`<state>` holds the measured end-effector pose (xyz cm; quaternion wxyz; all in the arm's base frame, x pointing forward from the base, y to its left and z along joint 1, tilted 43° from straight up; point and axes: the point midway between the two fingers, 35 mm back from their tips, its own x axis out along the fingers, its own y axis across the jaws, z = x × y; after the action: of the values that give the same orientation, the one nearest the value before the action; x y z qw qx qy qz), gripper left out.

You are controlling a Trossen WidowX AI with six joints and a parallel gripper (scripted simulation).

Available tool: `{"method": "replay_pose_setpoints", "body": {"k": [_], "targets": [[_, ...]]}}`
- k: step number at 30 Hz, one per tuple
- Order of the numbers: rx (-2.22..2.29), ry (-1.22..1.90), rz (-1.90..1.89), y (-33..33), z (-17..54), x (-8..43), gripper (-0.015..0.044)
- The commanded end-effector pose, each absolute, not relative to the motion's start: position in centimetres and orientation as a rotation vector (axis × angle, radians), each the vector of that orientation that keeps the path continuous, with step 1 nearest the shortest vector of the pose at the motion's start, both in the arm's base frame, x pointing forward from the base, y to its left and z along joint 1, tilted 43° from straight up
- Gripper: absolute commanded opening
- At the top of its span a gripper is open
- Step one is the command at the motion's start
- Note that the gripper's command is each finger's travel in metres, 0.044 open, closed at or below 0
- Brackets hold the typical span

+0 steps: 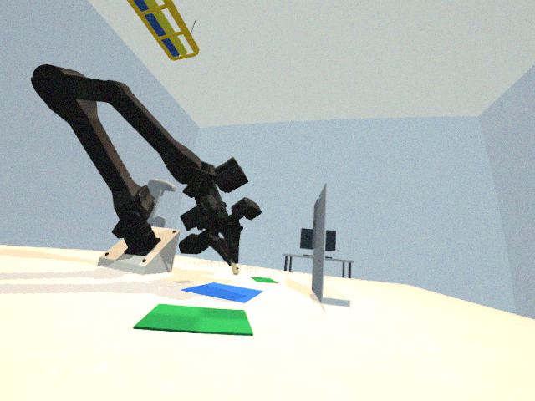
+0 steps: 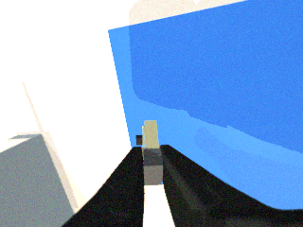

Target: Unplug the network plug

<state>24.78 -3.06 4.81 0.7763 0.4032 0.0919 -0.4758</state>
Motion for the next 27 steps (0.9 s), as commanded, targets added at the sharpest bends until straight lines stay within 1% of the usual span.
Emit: {"method": "replay_pose_setpoints", "body": {"k": [1,27], "targets": [[0.868,0.205,-1.030,-3.4,4.3,24.7,0.0000],[0.862,0.200,-1.024,-5.2,2.8,24.4,0.0000]]}}
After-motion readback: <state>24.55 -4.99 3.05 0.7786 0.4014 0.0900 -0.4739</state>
